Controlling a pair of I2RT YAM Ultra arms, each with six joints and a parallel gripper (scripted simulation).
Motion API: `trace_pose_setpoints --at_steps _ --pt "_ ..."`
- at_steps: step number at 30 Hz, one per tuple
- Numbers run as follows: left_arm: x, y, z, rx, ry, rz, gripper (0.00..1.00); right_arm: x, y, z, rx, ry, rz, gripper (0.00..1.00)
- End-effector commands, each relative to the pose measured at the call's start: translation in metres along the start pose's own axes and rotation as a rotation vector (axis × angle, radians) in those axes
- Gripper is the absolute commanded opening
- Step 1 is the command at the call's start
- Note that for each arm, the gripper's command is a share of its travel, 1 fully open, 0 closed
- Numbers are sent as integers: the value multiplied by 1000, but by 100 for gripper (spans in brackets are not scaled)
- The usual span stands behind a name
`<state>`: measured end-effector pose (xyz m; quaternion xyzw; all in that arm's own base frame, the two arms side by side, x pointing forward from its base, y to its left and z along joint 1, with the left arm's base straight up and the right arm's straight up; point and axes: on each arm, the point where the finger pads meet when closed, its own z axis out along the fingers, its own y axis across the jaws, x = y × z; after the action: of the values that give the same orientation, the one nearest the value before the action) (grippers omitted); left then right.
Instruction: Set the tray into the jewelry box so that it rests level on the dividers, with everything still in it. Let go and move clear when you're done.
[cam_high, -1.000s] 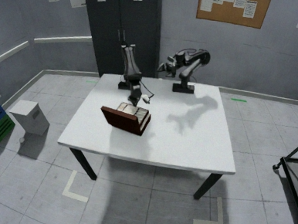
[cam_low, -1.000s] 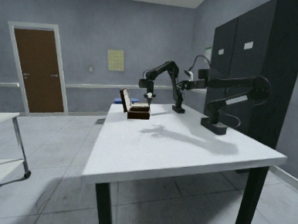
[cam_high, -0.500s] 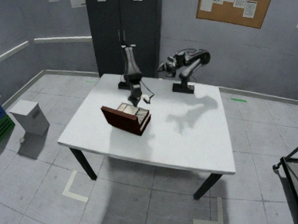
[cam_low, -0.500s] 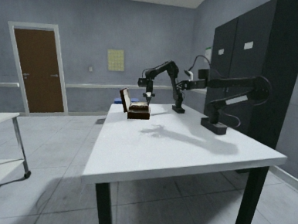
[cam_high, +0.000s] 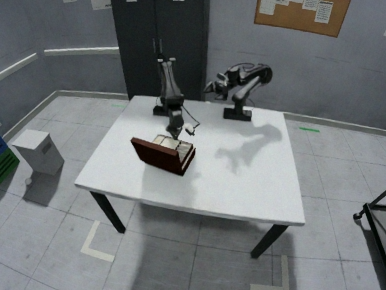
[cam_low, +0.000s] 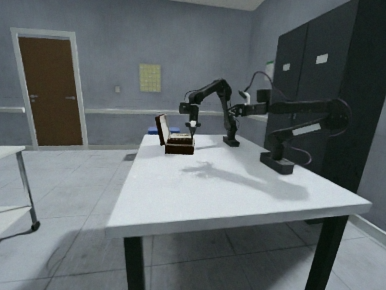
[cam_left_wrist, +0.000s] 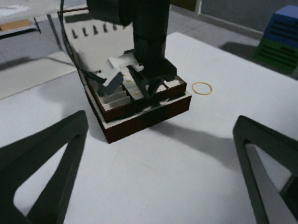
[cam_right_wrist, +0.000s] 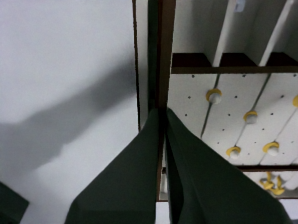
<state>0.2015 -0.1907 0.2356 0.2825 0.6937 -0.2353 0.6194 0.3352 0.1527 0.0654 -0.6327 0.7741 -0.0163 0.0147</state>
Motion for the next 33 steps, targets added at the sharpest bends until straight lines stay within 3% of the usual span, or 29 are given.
trace_pose_setpoints --at_steps 1,33 --pt "1 0 -2 -3 -1 2 100 2 -6 -1 37 -17 3 0" --pt "1 0 -2 -3 -1 2 100 8 2 42 -13 4 5 0"
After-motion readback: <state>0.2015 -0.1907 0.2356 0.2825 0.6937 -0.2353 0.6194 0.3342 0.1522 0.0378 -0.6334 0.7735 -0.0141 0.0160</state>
